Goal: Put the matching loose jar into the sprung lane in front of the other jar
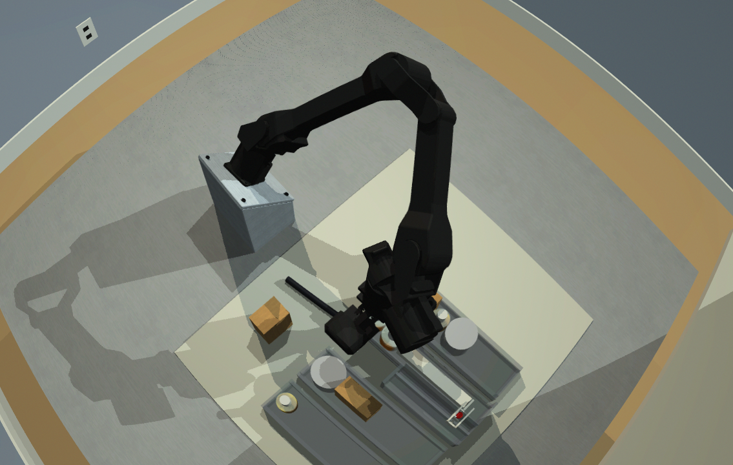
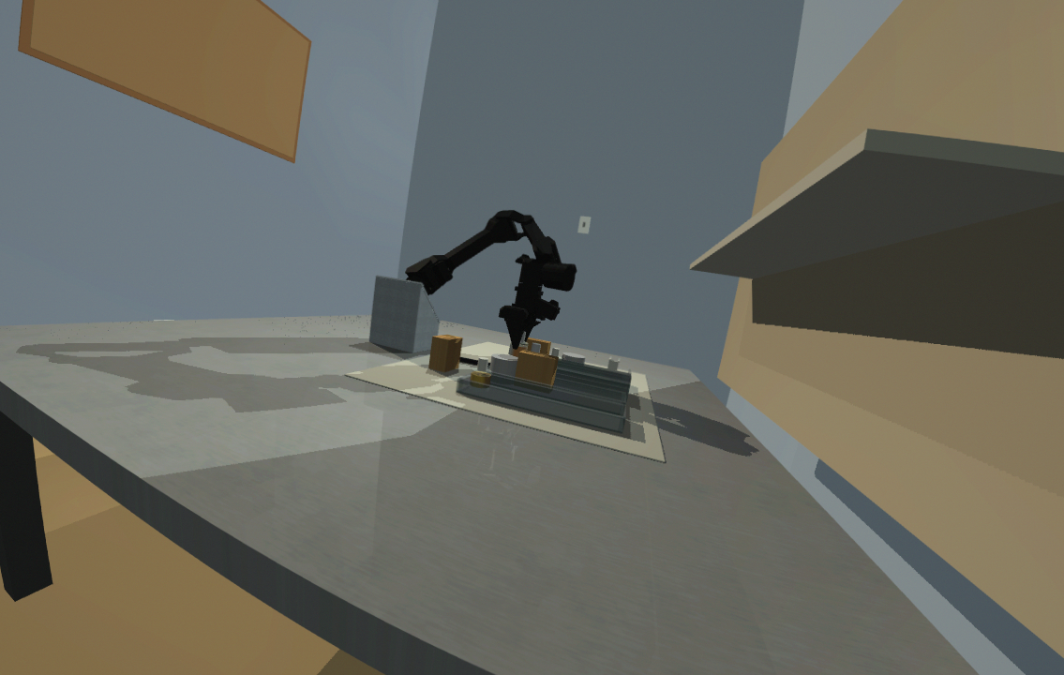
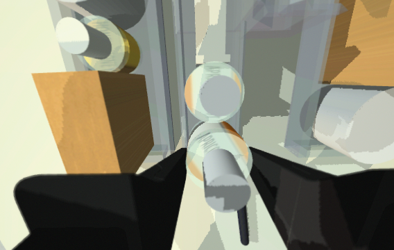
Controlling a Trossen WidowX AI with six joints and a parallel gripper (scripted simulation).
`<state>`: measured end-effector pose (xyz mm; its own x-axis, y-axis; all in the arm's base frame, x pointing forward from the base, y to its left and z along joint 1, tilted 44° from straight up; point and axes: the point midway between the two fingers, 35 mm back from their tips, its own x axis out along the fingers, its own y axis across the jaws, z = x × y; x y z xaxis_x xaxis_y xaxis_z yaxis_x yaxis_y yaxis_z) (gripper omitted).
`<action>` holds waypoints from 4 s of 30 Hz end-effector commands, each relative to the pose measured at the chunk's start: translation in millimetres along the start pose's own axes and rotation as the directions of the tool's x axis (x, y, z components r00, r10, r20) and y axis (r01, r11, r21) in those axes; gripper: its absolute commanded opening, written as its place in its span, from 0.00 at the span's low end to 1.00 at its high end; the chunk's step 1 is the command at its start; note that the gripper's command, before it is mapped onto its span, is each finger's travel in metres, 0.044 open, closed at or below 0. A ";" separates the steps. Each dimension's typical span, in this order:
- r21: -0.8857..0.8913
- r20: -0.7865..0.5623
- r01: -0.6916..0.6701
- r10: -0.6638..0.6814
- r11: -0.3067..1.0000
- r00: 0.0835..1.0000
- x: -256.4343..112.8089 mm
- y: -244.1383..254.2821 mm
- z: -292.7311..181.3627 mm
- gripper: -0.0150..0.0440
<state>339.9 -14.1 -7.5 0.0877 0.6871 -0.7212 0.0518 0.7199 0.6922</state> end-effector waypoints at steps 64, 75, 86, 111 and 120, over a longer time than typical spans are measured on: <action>-0.015 0.028 0.001 0.000 1.000 1.000 -2.7 0.3 13.9 0.25; -0.015 0.028 0.001 0.000 1.000 1.000 0.8 0.3 14.0 0.25; -0.015 0.028 0.001 0.000 1.000 1.000 4.3 0.4 14.1 0.25; -0.015 0.028 0.000 0.000 1.000 1.000 12.3 1.1 13.3 0.25; -0.015 0.028 0.000 0.000 1.000 1.000 15.1 1.6 13.0 0.25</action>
<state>348.1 -5.6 -18.0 0.0977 0.6825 -0.7244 0.0555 0.7230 0.6886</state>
